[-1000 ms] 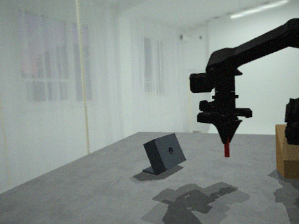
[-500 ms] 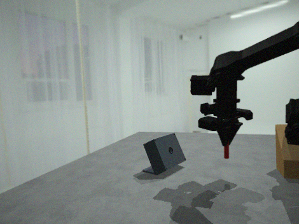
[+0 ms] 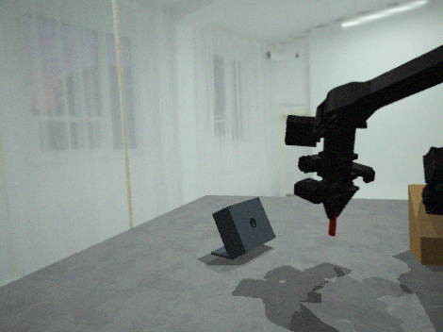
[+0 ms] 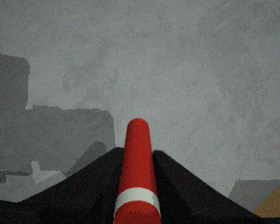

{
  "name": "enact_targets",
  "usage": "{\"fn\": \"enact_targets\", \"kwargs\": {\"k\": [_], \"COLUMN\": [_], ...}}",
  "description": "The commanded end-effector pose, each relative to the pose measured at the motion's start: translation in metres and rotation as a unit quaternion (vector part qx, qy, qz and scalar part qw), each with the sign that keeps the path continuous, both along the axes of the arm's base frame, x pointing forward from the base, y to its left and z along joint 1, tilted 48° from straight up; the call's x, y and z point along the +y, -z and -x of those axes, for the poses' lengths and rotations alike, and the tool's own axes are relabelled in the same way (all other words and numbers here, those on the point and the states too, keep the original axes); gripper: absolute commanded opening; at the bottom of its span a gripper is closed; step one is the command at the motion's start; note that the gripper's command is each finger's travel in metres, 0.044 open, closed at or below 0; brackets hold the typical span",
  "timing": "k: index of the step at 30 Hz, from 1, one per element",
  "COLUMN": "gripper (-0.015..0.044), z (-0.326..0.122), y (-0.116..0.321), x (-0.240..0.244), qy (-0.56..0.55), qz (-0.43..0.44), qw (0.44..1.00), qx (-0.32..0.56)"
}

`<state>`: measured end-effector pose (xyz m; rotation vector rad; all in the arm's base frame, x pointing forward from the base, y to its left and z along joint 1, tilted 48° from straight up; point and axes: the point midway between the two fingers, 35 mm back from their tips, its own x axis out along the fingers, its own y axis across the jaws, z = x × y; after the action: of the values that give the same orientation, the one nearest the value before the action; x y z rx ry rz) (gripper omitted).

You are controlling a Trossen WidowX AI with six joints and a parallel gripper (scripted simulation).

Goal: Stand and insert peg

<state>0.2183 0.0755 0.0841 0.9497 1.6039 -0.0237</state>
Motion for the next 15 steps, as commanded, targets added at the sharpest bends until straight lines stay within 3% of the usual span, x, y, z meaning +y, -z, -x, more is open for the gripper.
{"fn": "enact_targets", "kwargs": {"k": [1,15], "gripper": [0.0000,0.0000], "z": [0.0000,-0.0064], "y": [0.0037,0.0124], "x": [-0.0003,-0.0007], "qy": [0.008,0.045], "qz": [0.013,0.056], "qw": [1.000,0.997], "qx": [-0.005,-0.040]}}
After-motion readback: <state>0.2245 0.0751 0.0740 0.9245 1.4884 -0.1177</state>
